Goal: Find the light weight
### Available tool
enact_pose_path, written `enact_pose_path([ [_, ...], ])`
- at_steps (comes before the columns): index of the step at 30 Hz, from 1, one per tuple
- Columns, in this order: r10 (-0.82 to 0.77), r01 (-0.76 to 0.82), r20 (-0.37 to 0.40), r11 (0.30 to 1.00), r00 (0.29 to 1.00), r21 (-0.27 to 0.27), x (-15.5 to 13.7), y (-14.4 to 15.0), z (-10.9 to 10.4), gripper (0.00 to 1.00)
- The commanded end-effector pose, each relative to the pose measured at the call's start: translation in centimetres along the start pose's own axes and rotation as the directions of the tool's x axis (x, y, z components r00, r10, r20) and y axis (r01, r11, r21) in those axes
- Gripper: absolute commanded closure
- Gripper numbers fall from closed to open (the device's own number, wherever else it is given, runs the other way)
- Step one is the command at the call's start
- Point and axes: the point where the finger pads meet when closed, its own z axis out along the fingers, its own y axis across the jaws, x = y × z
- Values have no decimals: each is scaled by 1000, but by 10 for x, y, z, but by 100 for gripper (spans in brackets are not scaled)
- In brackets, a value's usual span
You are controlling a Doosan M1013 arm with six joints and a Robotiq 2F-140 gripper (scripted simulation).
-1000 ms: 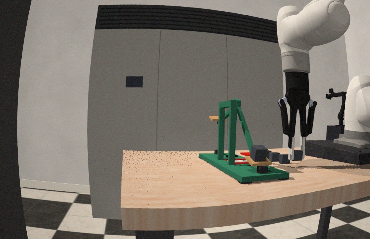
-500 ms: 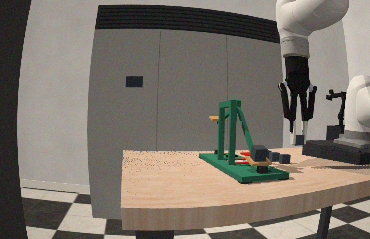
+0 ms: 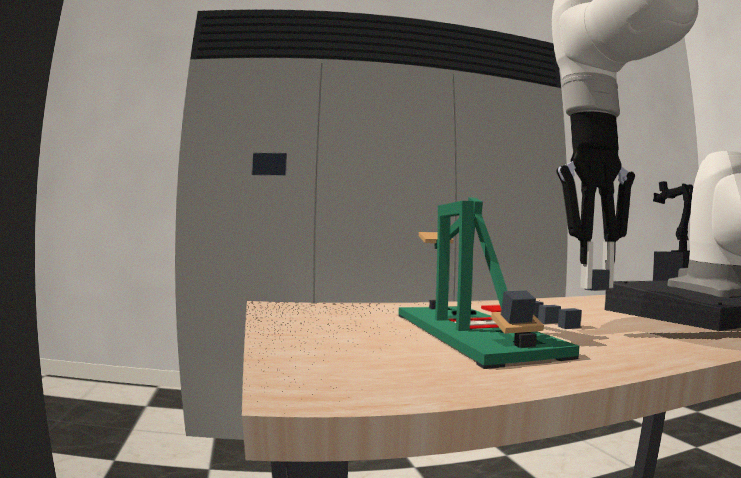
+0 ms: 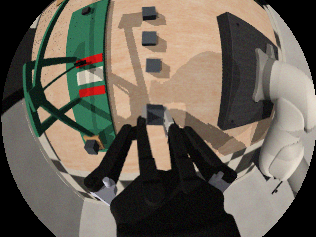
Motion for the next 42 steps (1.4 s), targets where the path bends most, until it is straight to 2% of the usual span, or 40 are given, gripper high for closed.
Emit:
enact_pose_path([
  [1, 5, -5, -4, 1000, 1000, 3, 3, -3, -2, 76],
  [27, 4, -4, -4, 1000, 1000, 3, 3, -3, -2, 76],
  [34, -51, 51, -4, 999, 999, 3, 5, -3, -3, 76],
  [37, -115, 115, -4, 993, 993, 3, 7, -3, -4, 76],
  [40, -119, 119, -4, 993, 993, 2, 27, -5, -14, 76],
  [42, -119, 119, -4, 993, 993, 2, 27, -5, -14, 76],
])
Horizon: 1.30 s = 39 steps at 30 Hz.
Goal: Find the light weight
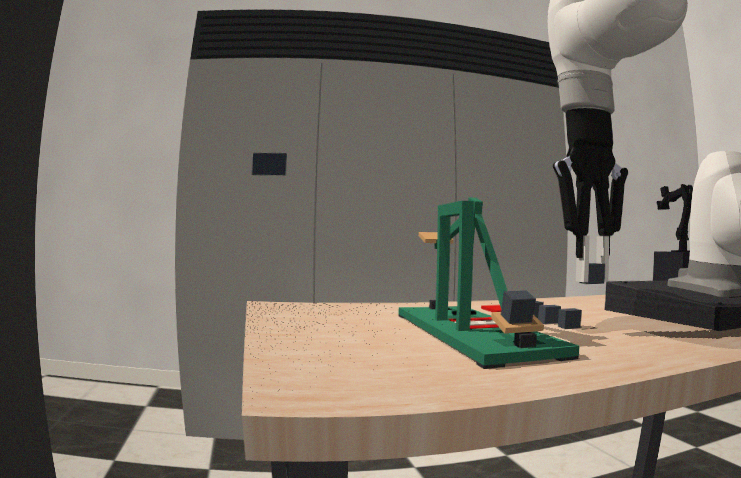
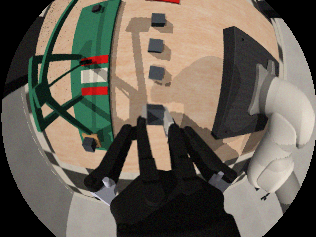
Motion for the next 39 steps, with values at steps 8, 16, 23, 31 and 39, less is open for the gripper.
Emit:
enact_pose_path([
  [8, -14, 14, -1, 1000, 1000, 2, 88, -2, -45, 76],
  [16, -14, 14, -1, 1000, 1000, 2, 145, -1, -73, 76],
  [23, -14, 14, -1, 1000, 1000, 2, 209, -1, -105, 76],
  [31, -14, 14, -1, 1000, 1000, 2, 266, 0, -133, 76],
  [39, -14, 14, -1, 1000, 1000, 2, 278, 0, -139, 76],
])
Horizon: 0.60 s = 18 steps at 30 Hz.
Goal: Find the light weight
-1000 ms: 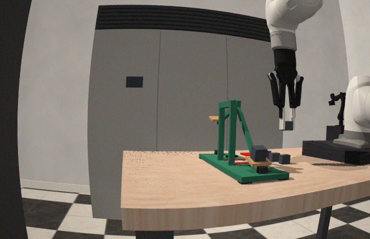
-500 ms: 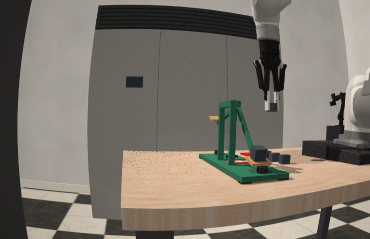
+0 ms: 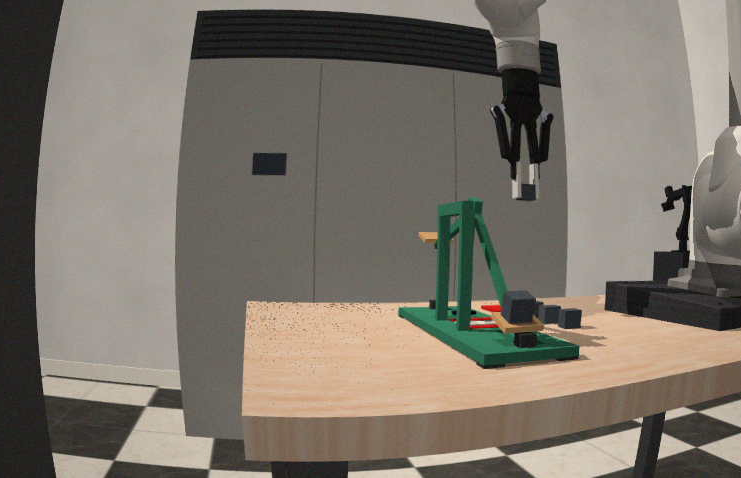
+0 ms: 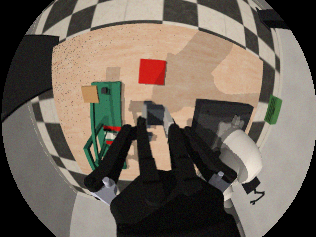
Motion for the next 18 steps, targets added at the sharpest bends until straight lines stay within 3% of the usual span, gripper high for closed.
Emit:
enact_pose_path([
  [1, -2, 2, -3, 1000, 1000, -3, 9, 1, -4, 76],
  [4, -2, 2, -3, 1000, 1000, -3, 11, -11, -5, 76],
  [6, -2, 2, -3, 1000, 1000, -3, 14, -65, -8, 76],
  [7, -2, 2, -3, 1000, 1000, -3, 14, -65, -8, 76],
  [8, -2, 2, -3, 1000, 1000, -3, 14, -98, -8, 76],
  [12, -2, 2, -3, 1000, 1000, -3, 14, -100, -8, 76],
  [13, -2, 2, -3, 1000, 1000, -3, 13, -132, -6, 76],
  [14, -2, 2, -3, 1000, 1000, -3, 13, -132, -6, 76],
  [15, -2, 2, -3, 1000, 1000, -3, 10, -155, -4, 76],
  [18, -2, 2, -3, 1000, 1000, -3, 9, -168, -2, 76],
])
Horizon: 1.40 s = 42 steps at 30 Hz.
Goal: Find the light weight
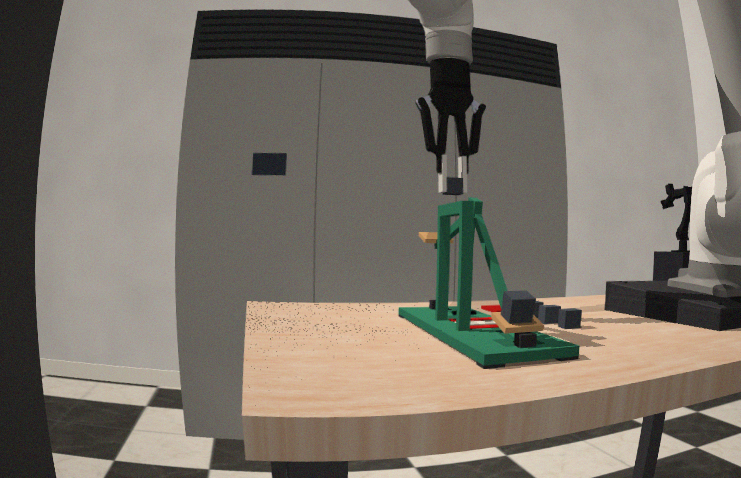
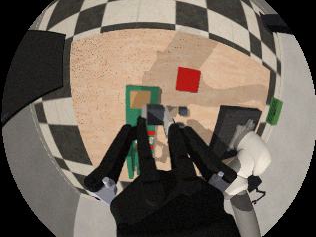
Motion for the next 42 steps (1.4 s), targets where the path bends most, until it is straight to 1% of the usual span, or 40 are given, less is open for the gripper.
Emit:
enact_pose_path([
  [1, 1, -1, 2, 1000, 1000, 0, -5, -27, 1, 76],
  [14, 1, -1, 2, 1000, 1000, 0, -5, -27, 2, 76],
  [19, 1, -1, 2, 1000, 1000, 0, -5, -27, 6, 76],
  [26, 1, -1, 2, 1000, 1000, 0, -5, -28, 24, 76],
  [28, 1, -1, 2, 1000, 1000, 0, -5, -28, 24, 76],
  [36, 1, -1, 2, 1000, 1000, 0, -5, -28, 50, 76],
  [42, 1, -1, 2, 1000, 1000, 0, -5, -28, 63, 76],
])
